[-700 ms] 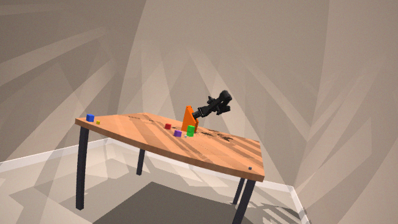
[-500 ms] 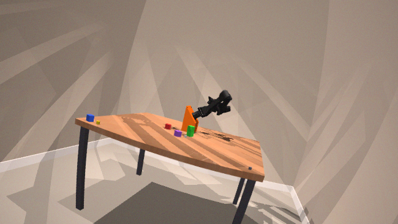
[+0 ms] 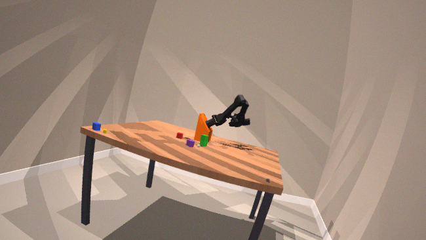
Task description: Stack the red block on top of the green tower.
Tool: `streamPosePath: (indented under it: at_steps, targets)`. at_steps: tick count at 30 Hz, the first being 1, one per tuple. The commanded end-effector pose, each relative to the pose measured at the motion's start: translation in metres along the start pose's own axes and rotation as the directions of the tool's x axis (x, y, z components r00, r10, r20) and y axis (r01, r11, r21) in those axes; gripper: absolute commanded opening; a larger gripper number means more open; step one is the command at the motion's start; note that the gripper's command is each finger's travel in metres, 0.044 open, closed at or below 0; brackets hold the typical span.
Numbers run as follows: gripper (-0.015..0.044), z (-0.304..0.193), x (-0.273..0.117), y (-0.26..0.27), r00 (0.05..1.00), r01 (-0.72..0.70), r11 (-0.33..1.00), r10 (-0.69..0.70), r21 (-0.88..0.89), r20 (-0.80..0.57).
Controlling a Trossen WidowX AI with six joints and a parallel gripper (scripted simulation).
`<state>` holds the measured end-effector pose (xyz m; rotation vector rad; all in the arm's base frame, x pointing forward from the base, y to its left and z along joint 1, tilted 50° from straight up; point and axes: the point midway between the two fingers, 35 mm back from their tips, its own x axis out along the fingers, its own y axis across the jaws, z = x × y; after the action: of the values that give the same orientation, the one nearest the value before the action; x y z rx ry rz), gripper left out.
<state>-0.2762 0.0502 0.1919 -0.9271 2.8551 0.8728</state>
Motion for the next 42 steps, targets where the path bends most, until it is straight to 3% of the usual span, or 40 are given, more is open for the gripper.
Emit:
streamPosePath:
  at_steps: [1,10,19,31,42]
  targets:
    - [0.0440,0.015,-0.023,0.023,0.991,-0.100,0.993,0.105,-0.062,0.084]
    - [0.0440,0.040,-0.081,0.060,0.920,-0.259,0.944,0.305,-0.202,0.245]
    - [0.0440,0.058,-0.149,0.082,0.785,-0.348,0.871,0.473,-0.347,0.399]
    - [0.0440,0.068,-0.248,0.088,0.523,-0.359,0.776,0.627,-0.519,0.577]
    - [0.0440,0.063,-0.340,0.067,0.229,-0.288,0.732,0.679,-0.618,0.697]
